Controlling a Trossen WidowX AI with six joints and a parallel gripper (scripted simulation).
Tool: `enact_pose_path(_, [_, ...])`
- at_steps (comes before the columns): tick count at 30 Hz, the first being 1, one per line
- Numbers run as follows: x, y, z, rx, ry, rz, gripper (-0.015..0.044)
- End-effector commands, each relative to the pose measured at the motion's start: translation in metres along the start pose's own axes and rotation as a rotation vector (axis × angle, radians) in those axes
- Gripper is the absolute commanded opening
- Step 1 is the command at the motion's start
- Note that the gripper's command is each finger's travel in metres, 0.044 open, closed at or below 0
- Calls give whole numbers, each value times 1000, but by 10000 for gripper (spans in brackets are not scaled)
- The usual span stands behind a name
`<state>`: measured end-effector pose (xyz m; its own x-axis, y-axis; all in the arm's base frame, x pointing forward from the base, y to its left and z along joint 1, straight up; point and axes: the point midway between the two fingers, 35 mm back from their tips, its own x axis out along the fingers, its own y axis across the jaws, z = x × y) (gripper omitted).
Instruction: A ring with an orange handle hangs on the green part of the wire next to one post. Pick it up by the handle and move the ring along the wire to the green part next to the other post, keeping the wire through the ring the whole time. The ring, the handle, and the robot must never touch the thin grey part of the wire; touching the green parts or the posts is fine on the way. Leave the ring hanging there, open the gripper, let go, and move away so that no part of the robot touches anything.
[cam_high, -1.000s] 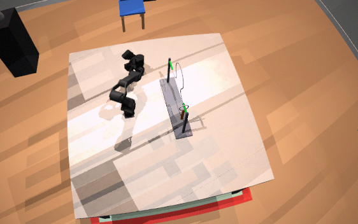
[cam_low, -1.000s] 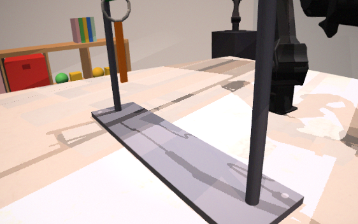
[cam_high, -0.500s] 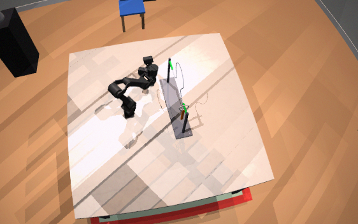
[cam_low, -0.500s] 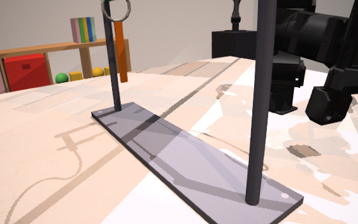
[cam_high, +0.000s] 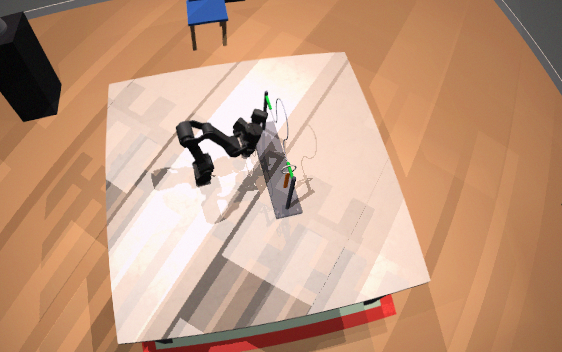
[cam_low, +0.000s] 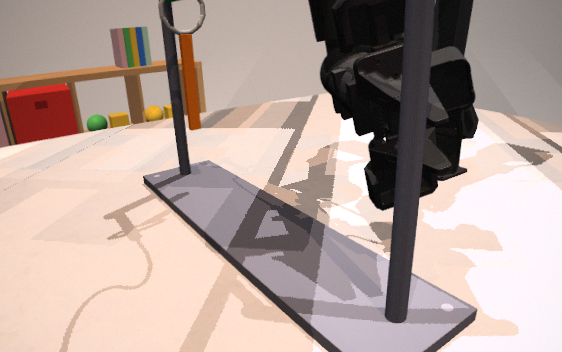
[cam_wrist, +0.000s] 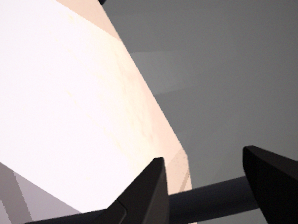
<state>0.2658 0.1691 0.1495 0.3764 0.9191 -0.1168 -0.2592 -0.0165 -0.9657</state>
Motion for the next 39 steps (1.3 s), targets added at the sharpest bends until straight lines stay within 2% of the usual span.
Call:
enact_pose_path(1, [-20, 6, -23, 112, 76, -21, 160])
enact_pose_path(10, [-78, 20, -68, 373, 263, -111, 160])
enact_pose_path(19, [-140, 38, -94, 622, 427, -245, 160])
enact_pose_path(39, [-269, 80, -94, 1116, 687, -713, 160])
